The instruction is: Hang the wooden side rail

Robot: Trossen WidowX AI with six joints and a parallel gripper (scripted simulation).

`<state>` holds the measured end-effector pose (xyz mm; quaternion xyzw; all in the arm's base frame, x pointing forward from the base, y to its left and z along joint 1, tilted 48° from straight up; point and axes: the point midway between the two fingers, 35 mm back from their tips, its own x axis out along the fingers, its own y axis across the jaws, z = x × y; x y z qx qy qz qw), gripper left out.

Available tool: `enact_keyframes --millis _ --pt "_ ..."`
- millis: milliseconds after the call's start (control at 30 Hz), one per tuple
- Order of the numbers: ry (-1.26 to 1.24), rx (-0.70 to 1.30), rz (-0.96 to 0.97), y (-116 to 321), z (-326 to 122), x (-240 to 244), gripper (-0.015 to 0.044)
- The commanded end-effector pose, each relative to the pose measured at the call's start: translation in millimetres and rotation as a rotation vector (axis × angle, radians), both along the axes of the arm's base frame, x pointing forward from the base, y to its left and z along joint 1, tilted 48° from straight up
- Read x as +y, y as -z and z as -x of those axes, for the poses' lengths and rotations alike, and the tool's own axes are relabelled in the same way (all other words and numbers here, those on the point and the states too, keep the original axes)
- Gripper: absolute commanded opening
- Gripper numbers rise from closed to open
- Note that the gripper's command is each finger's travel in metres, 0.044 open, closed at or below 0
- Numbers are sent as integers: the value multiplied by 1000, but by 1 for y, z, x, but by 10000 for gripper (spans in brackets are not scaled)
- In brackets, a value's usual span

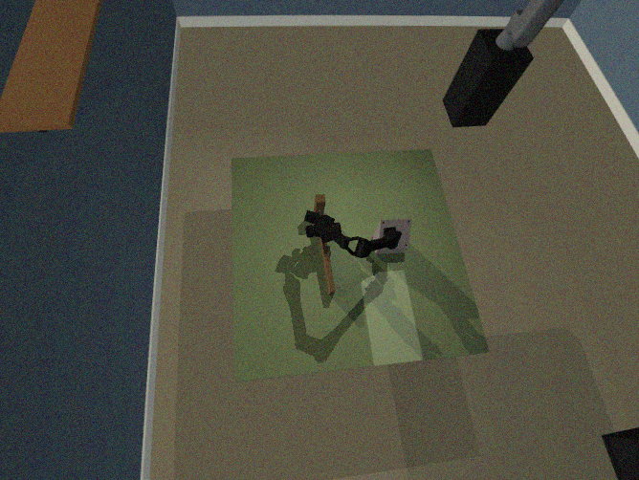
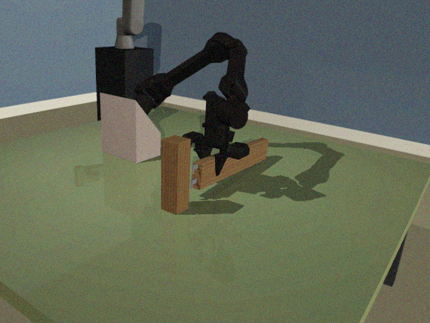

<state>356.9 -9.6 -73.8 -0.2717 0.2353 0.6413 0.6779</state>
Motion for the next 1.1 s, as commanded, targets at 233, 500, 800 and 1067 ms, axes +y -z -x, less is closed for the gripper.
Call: enact_keyframes --millis 233,500,800,1067 --pt "8 -5 2 2 1 -5 0" --pt "8 -5 2 2 0 -6 0" --pt "8 -5 2 2 0 -7 0" --pt "8 -5 2 2 -1 -8 0"
